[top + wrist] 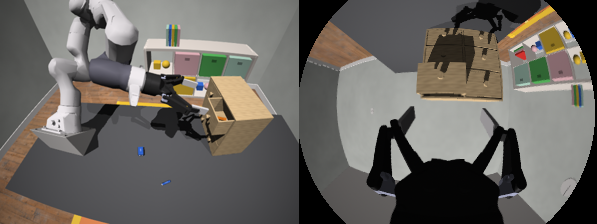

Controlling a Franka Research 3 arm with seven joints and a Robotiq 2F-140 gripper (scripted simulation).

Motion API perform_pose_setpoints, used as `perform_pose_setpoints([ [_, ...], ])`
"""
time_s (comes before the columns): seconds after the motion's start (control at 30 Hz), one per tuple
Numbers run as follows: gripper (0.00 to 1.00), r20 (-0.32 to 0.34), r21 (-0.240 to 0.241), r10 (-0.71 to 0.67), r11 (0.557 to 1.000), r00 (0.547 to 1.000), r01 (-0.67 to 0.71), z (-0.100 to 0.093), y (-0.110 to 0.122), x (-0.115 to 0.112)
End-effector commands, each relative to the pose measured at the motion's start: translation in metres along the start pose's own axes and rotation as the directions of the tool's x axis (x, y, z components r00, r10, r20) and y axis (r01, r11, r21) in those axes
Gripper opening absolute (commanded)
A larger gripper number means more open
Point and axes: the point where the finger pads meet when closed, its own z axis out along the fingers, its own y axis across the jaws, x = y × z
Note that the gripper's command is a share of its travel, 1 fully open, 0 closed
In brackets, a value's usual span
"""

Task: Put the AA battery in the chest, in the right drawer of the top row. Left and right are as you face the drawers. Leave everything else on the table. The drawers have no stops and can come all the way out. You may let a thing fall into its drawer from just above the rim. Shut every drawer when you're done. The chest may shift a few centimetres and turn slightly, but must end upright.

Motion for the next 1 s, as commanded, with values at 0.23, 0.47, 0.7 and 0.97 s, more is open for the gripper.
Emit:
perform_pose_setpoints([
  [0.23,1.00,0.001,-0.018,-0.016,1.000,1.000,0.016,-0.049,0.005,0.013],
  [0.47,1.00,0.001,-0.018,-0.016,1.000,1.000,0.016,-0.081,0.004,0.023],
  [0.7,1.00,0.001,-0.018,-0.016,1.000,1.000,0.016,-0.094,0.004,0.026],
  [0.97,1.00,0.001,-0.018,-0.016,1.000,1.000,0.016,-0.097,0.003,0.028],
])
